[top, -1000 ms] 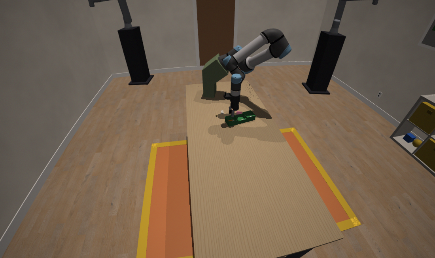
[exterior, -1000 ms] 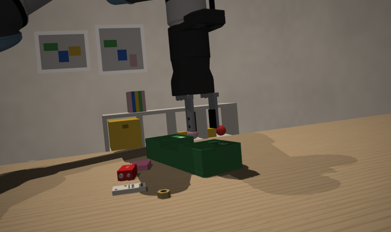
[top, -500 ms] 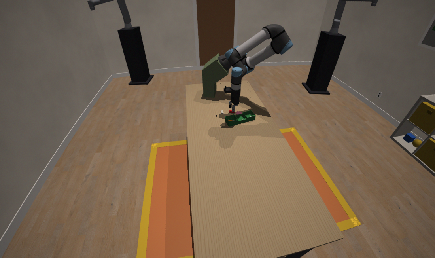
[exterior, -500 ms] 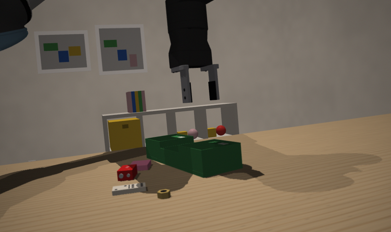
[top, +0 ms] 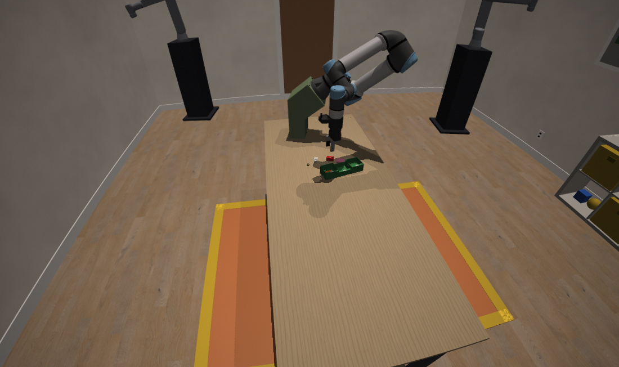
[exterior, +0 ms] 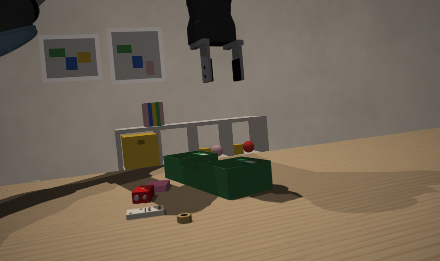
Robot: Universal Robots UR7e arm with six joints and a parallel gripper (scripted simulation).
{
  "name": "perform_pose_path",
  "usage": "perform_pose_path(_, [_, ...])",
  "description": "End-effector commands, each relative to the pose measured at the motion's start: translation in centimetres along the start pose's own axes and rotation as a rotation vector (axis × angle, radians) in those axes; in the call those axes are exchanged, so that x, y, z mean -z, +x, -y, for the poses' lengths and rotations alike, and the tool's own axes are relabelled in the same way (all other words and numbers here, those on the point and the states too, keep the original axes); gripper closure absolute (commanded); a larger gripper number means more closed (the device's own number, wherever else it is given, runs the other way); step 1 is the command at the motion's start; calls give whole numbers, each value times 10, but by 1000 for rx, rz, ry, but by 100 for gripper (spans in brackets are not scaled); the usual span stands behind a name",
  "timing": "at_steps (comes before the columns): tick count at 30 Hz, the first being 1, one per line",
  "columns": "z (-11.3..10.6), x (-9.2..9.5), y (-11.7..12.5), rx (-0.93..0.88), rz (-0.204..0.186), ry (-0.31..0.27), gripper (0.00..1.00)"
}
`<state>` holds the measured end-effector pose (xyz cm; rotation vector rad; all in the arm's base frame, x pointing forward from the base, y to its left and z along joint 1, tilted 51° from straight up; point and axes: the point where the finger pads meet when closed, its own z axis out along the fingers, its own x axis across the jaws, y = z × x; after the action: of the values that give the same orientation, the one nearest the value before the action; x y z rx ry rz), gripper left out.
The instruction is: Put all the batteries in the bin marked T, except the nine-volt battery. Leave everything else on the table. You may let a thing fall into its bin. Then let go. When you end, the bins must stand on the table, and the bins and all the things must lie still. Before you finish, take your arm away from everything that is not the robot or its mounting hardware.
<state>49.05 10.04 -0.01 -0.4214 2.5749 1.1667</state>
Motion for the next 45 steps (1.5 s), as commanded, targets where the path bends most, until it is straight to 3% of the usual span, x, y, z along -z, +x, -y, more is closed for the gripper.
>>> perform_pose_path(1, [0, 19, 0, 1, -2, -3, 0])
perform_pose_path(45, [0, 25, 0, 1, -2, -2, 0])
